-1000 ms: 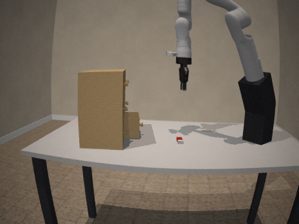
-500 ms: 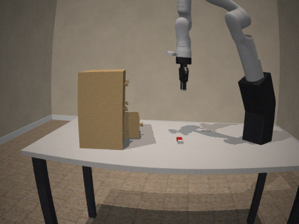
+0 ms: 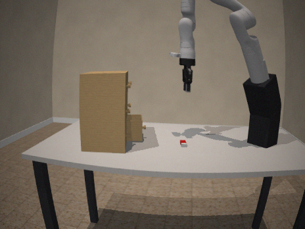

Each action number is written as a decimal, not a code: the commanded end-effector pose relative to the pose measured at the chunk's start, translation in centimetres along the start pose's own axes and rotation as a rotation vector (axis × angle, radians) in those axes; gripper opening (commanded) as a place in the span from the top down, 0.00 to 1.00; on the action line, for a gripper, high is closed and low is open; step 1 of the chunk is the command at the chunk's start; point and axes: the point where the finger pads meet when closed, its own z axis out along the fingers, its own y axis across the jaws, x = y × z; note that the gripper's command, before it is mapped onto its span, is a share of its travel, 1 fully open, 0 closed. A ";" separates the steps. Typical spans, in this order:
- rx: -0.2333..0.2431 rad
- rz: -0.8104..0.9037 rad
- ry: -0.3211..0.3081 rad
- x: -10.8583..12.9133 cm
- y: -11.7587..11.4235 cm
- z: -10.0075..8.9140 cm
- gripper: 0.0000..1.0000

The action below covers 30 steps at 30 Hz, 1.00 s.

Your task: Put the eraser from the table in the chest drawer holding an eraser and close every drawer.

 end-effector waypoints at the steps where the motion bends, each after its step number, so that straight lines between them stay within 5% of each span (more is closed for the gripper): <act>1: -0.001 0.000 0.000 0.0 0.0 0.0 0.00; 21: -0.001 0.000 0.000 0.0 0.0 -0.2 0.00; 30: 0.000 0.000 0.000 0.0 0.0 -2.1 0.00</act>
